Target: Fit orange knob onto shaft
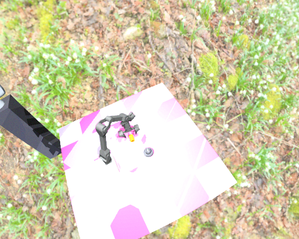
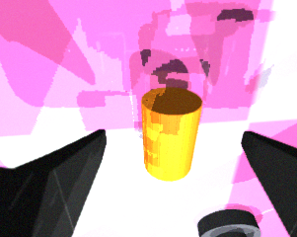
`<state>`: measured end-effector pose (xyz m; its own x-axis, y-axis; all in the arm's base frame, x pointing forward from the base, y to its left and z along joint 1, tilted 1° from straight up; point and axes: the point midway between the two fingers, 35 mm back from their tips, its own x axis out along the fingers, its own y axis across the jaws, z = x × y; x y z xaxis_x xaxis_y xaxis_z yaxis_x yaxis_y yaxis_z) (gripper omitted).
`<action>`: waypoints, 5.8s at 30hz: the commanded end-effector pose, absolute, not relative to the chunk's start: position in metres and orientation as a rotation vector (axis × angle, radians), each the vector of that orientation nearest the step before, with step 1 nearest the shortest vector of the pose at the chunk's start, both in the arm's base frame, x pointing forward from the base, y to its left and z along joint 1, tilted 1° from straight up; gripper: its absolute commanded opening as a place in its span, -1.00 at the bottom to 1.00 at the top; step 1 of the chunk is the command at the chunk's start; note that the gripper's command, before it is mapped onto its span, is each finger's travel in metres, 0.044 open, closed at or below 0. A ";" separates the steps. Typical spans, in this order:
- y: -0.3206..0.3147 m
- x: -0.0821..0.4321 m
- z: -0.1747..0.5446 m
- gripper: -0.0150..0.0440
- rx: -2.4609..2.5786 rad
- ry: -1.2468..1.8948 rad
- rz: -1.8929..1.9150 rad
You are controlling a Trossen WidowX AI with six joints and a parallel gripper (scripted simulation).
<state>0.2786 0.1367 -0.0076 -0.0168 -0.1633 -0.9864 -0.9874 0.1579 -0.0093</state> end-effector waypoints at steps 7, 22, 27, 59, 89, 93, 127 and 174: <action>0.135 0.277 -0.024 1.00 -1.211 1.407 1.010; 0.135 0.277 -0.033 0.32 -1.211 1.408 1.010; 0.135 0.277 -0.033 0.32 -1.211 1.408 1.010; 0.118 0.275 -0.021 0.12 -0.990 1.152 1.150; 0.084 0.269 -0.015 0.12 -0.637 0.737 1.308; 0.079 0.268 -0.016 0.12 -0.589 0.681 1.324; 0.064 0.265 -0.020 0.39 -0.421 0.490 1.367; 0.062 0.264 0.082 1.00 -1.100 1.277 1.085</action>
